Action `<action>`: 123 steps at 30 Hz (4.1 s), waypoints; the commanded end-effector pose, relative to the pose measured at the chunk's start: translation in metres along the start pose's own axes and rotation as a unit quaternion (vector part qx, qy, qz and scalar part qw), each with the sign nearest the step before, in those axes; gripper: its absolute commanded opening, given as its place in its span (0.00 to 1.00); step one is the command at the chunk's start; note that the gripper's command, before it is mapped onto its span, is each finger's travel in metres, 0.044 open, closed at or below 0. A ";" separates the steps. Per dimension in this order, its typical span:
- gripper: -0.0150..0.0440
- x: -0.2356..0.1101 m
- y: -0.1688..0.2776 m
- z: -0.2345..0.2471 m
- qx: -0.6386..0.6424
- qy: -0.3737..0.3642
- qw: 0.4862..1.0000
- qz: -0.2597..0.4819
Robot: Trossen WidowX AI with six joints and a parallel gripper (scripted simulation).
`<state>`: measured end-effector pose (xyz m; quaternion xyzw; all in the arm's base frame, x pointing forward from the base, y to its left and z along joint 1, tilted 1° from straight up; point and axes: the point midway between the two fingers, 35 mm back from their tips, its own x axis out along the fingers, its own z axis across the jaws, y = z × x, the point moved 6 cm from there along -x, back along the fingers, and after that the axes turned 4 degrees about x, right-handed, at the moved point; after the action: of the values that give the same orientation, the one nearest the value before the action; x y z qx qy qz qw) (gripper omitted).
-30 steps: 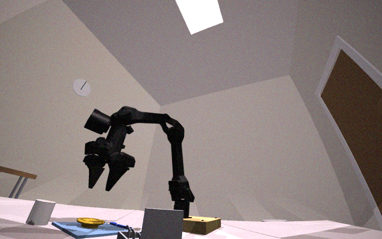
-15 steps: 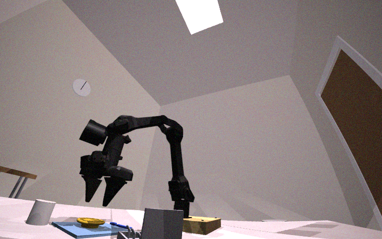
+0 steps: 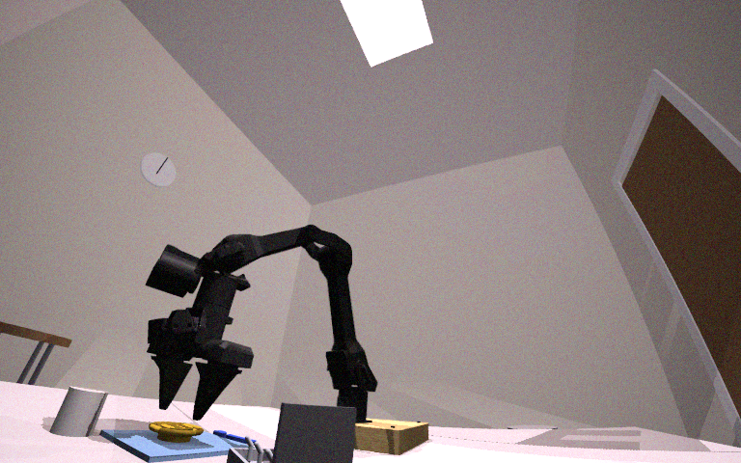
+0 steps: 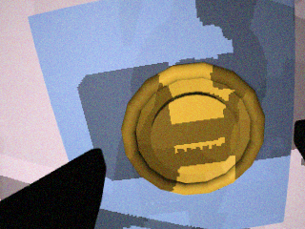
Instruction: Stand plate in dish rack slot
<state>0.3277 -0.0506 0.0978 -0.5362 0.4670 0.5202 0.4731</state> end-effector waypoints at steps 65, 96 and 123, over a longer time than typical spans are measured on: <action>0.25 -0.090 -0.016 -0.004 -0.003 0.002 1.000 0.003; 0.25 -0.144 0.022 0.082 0.184 0.001 0.983 0.000; 0.25 -0.072 -0.003 0.107 0.121 -0.186 0.973 -0.060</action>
<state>0.3114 0.0572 0.1792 -0.3968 0.4303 0.5037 0.6353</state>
